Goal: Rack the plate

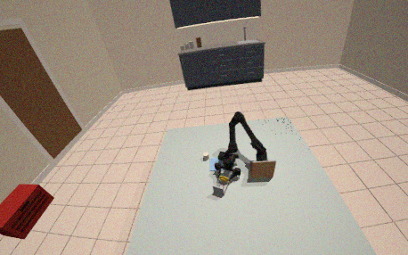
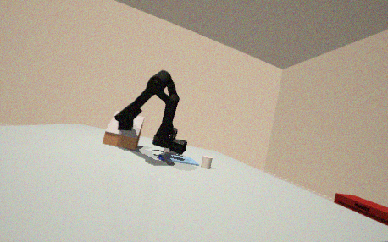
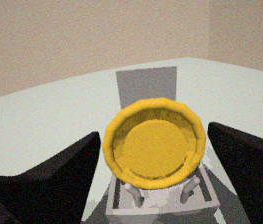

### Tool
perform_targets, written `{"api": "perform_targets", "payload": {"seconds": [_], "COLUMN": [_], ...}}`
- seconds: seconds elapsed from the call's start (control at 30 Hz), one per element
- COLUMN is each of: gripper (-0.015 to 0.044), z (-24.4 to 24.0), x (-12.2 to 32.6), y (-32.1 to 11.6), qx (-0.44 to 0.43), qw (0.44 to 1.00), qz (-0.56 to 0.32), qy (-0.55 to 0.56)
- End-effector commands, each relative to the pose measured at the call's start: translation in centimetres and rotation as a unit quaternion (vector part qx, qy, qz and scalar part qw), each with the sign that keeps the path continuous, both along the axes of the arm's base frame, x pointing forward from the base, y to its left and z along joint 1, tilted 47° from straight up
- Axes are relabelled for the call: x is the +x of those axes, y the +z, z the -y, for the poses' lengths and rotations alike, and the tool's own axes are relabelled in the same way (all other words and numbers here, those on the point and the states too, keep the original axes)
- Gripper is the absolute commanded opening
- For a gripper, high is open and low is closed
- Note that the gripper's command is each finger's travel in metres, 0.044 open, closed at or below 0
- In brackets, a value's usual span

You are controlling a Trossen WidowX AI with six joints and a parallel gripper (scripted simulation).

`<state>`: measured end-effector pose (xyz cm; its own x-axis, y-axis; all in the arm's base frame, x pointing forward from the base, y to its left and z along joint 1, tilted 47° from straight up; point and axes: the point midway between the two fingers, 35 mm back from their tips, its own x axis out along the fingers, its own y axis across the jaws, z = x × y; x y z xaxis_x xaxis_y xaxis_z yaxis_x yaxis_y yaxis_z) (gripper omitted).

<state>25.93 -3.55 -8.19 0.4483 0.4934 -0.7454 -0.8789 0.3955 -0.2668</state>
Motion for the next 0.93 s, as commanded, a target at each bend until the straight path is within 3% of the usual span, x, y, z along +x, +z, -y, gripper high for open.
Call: {"api": "perform_targets", "payload": {"seconds": [0.0,0.4,0.57,0.9], "gripper": [0.0400,0.0400,0.0400,0.0400], "z": [0.0,-8.0,-8.1,-8.7], "x": [0.0,2.5,2.6,2.0], "y": [0.0,8.1,8.2,7.4], "qx": [0.000,0.006,0.006,-0.018], "qw": [1.000,1.000,1.000,0.985], "qz": [0.000,0.002,-0.007,-0.141], "qy": [0.000,0.000,-0.006,-0.099]}}
